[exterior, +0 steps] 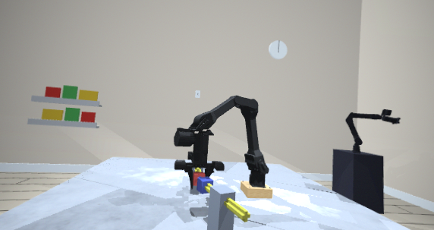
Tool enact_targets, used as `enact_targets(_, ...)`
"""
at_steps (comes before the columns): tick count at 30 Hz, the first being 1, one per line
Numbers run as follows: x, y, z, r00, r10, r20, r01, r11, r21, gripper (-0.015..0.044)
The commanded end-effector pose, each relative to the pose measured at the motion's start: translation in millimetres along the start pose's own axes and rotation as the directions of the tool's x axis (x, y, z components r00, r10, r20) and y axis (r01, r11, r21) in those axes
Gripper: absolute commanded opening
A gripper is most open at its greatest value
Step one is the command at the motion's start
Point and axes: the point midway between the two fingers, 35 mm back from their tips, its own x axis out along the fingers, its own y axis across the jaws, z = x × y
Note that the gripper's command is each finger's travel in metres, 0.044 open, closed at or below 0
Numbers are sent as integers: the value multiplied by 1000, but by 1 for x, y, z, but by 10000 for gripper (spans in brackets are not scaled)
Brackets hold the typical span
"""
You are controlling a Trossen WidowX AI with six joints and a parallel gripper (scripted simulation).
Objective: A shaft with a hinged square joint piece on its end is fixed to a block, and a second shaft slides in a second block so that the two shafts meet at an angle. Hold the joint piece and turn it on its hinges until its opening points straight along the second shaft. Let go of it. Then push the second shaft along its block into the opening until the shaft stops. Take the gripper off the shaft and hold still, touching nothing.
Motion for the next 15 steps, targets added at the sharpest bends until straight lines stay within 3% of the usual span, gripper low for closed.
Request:
enact_targets(1, 0, 0, -1, 1000, 0, -4, 0, 1000, 4, 182)
enact_targets(10, 0, 0, -1, 1000, 0, -4, 0, 1000, 4, 182)
enact_targets(12, 0, 0, 0, 1000, 0, 0, 0, 1000, 0, 147)
enact_targets(15, 0, 0, 0, 1000, 0, 0, 0, 1000, 0, 147)
